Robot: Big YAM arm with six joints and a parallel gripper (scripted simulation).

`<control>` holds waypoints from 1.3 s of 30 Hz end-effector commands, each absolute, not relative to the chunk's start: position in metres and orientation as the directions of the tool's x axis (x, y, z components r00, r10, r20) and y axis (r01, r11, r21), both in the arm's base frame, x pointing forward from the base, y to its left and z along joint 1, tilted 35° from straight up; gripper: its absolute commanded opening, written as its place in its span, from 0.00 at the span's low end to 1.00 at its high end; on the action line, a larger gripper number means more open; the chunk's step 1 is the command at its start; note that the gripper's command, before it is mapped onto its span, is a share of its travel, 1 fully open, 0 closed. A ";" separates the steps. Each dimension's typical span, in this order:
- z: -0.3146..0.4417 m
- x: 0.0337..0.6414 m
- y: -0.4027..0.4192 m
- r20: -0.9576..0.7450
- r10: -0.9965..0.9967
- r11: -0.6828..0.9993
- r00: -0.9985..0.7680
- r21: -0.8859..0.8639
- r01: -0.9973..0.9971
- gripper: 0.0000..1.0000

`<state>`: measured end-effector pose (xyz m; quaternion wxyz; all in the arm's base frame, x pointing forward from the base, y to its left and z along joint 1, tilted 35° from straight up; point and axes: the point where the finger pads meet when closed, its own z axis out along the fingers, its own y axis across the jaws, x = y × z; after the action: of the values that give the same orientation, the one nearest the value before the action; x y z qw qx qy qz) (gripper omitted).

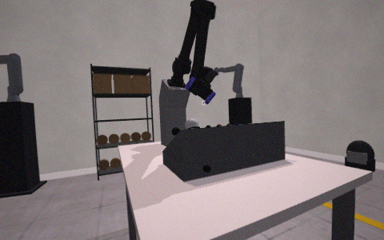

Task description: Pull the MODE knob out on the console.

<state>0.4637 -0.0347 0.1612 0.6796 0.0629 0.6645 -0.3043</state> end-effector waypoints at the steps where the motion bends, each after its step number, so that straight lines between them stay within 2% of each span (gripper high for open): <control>1: 0.163 0.463 -0.035 -0.942 -0.329 0.807 -0.064 -0.316 0.499 1.00; 18: 0.164 0.462 -0.032 -0.946 -0.320 0.814 -0.050 -0.301 0.496 1.00; 27: 0.100 0.445 0.071 -0.987 -0.161 0.961 -0.024 -0.162 0.222 1.00; 31: 0.056 0.413 0.144 -0.997 -0.034 0.999 -0.074 -0.035 0.006 1.00; 34: 0.056 0.413 0.144 -0.997 -0.034 0.999 -0.074 -0.035 0.006 1.00; 36: 0.039 0.398 0.175 -0.994 0.018 0.996 -0.107 0.027 -0.082 1.00; 39: 0.031 0.387 0.182 -0.991 0.030 0.993 -0.131 0.044 -0.108 1.00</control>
<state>0.4044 0.1821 0.0443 0.6688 -0.0462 0.7417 0.0215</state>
